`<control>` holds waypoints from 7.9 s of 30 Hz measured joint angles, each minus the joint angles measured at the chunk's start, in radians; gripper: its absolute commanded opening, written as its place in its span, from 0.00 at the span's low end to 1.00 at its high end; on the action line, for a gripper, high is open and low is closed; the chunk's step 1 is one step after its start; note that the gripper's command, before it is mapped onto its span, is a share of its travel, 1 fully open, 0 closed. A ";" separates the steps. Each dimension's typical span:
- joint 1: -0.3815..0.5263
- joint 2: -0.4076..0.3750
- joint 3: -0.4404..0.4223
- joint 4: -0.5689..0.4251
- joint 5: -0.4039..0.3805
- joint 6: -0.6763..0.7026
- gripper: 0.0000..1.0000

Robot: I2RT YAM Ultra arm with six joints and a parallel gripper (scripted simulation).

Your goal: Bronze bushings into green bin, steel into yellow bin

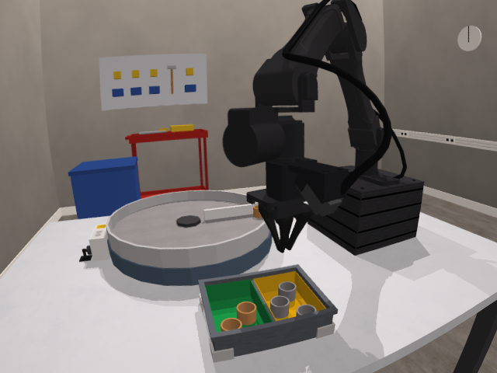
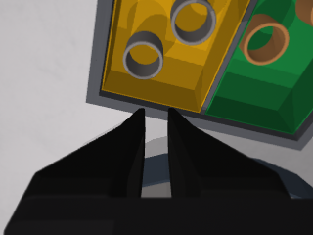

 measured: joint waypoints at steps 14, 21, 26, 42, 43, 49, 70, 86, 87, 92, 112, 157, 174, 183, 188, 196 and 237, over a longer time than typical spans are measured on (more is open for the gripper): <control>0.000 0.000 0.000 0.000 0.000 0.000 0.13; 0.000 0.000 0.000 0.000 0.000 0.000 0.13; 0.000 0.000 0.000 0.000 0.000 0.000 0.13; 0.000 0.000 0.000 -0.008 0.000 0.000 0.13; 0.000 0.000 0.000 -0.009 0.000 0.000 0.13; 0.000 0.000 0.000 -0.010 0.000 0.000 0.13; 0.000 0.000 0.000 -0.010 0.000 0.000 0.13; -0.105 -0.121 -0.198 0.064 0.000 -0.083 0.12; -0.138 -0.143 -0.237 0.068 0.001 -0.101 0.12; -0.303 -0.234 -0.387 0.120 0.006 -0.231 0.12; -0.856 -0.344 -0.525 0.194 0.012 -0.830 0.12; -0.856 -0.334 -0.509 0.188 0.006 -0.854 0.12; -0.856 -0.334 -0.509 0.188 0.006 -0.854 0.12; -0.856 -0.334 -0.509 0.188 0.006 -0.854 0.12; -0.856 -0.334 -0.509 0.188 0.005 -0.854 0.12; -0.856 -0.334 -0.513 0.187 0.005 -0.854 0.12; -0.859 -0.334 -0.513 0.186 0.005 -0.854 0.12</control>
